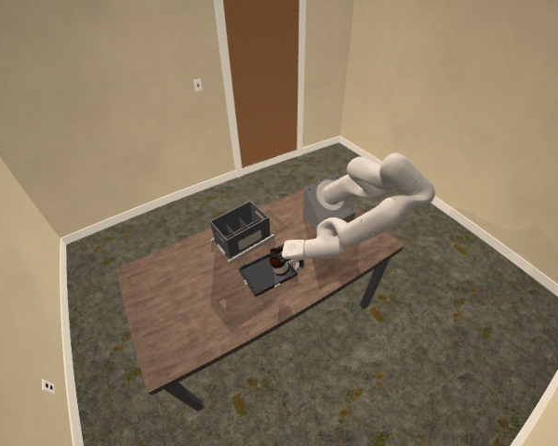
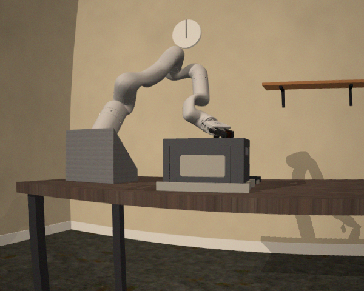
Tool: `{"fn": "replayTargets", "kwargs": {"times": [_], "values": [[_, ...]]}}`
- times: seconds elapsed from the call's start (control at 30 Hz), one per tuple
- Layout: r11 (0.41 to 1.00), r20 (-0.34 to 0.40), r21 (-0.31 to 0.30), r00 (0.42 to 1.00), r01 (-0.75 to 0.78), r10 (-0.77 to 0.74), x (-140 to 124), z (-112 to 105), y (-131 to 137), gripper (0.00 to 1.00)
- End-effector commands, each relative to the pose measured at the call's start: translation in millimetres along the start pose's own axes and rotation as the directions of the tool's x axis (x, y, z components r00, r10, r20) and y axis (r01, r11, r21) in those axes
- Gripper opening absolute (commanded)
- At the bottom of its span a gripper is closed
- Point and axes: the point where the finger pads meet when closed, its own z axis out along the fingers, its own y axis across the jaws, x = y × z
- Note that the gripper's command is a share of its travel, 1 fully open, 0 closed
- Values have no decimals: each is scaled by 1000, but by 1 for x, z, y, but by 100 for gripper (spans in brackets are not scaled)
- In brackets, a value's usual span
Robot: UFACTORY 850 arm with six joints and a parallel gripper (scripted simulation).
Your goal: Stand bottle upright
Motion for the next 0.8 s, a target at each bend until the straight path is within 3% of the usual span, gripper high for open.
{"fn": "replayTargets", "kwargs": {"times": [0.0, 0.77], "values": [[1000, 1, -1, 1000, -1, 1, -1, 2, -2, 0], [1000, 1, -1, 1000, -1, 1, -6, 15, -18, 0]]}}
